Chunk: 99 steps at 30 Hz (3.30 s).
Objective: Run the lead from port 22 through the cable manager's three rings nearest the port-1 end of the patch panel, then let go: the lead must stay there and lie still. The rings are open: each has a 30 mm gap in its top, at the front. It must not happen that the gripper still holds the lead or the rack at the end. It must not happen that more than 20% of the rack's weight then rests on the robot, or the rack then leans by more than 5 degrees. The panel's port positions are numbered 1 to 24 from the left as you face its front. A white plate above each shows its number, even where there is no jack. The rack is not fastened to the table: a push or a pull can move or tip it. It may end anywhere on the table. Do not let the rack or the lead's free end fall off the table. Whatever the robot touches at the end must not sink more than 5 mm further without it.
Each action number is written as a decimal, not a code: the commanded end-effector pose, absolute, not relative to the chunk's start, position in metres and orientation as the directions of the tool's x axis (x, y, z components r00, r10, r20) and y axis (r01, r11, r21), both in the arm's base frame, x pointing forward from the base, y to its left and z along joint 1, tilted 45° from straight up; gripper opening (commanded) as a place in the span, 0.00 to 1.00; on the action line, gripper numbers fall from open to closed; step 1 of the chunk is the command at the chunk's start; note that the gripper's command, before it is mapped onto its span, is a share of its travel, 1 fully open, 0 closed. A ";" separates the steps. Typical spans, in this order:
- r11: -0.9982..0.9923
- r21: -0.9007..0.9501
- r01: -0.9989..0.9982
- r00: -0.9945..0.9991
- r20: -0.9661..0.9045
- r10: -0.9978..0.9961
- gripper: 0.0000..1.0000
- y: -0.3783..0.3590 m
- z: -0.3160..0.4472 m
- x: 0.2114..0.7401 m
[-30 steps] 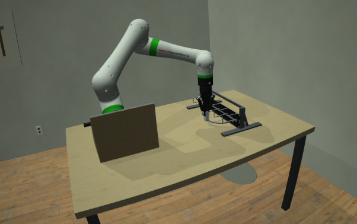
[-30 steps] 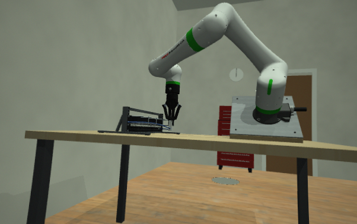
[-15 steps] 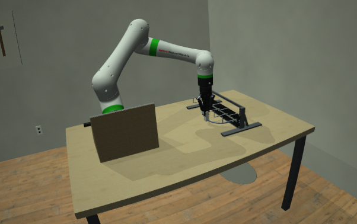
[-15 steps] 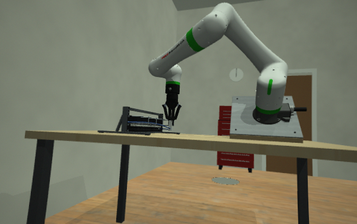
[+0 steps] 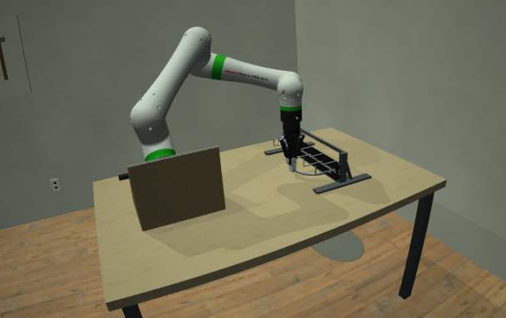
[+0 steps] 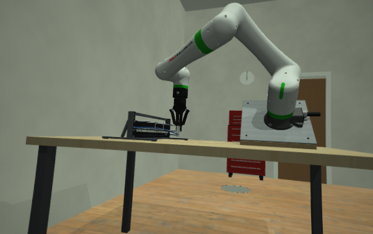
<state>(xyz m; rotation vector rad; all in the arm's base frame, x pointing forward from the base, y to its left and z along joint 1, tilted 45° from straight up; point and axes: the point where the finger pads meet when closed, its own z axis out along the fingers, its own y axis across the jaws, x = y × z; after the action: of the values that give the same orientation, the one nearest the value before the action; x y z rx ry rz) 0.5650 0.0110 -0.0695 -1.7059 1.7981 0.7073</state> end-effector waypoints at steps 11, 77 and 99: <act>0.053 -0.001 -0.999 -0.037 -0.708 -0.705 0.00 0.009 -0.068 0.565; 0.076 0.022 -0.997 -0.069 -0.708 -0.703 0.00 -0.055 -0.002 0.602; 0.082 0.028 -0.996 -0.077 -0.707 -0.703 0.00 -0.055 -0.002 0.612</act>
<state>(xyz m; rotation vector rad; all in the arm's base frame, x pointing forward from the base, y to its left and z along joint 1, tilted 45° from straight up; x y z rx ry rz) 0.6118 -0.0542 -0.0020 -1.6737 1.8375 0.7249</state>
